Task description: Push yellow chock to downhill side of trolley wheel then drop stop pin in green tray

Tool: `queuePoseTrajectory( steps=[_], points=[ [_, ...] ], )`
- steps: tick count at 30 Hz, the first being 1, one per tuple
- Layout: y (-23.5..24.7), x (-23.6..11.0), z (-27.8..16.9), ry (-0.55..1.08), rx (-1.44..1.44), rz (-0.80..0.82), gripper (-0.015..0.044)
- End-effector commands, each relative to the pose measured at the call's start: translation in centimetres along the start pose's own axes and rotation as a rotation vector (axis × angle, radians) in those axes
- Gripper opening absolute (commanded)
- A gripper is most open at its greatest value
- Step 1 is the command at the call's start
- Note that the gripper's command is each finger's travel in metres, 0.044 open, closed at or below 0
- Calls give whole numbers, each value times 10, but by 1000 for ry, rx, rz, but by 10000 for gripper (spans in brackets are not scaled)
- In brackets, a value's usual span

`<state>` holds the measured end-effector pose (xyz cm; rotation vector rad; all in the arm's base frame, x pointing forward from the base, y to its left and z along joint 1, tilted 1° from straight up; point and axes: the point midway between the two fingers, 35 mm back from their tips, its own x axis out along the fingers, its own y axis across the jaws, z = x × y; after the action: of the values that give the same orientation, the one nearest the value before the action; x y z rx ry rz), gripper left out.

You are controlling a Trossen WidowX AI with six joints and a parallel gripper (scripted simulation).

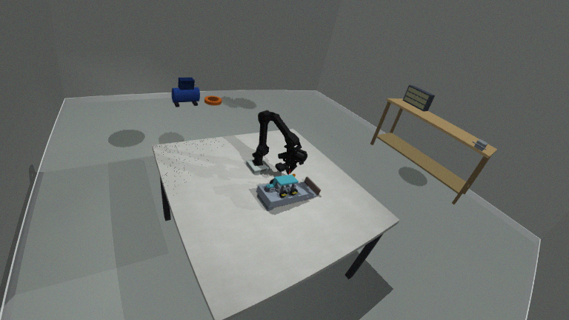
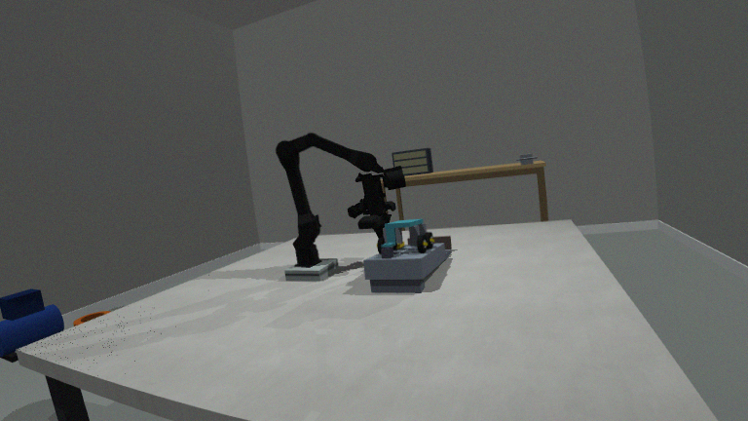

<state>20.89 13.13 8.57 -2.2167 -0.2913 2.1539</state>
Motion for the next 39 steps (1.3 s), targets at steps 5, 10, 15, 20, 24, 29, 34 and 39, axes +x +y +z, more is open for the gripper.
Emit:
queuePoseTrajectory(
  steps=[5, 10, 15, 20, 24, 29, 34, 39],
  points=[
    [-10, 27, 2, -9, 3, -15, 0],
    [-12, 31, 3, -9, 3, -15, 0],
    [-10, 30, 2, -9, 3, -15, 131],
    [-6, 30, 2, -9, 3, -14, 190],
    [-3, 31, 2, -9, 3, -14, 190],
    [0, 32, 2, -9, 3, -14, 190],
    [4, 32, 1, -9, 3, -13, 190],
    [7, 33, 1, -9, 3, -13, 190]
  ],
)
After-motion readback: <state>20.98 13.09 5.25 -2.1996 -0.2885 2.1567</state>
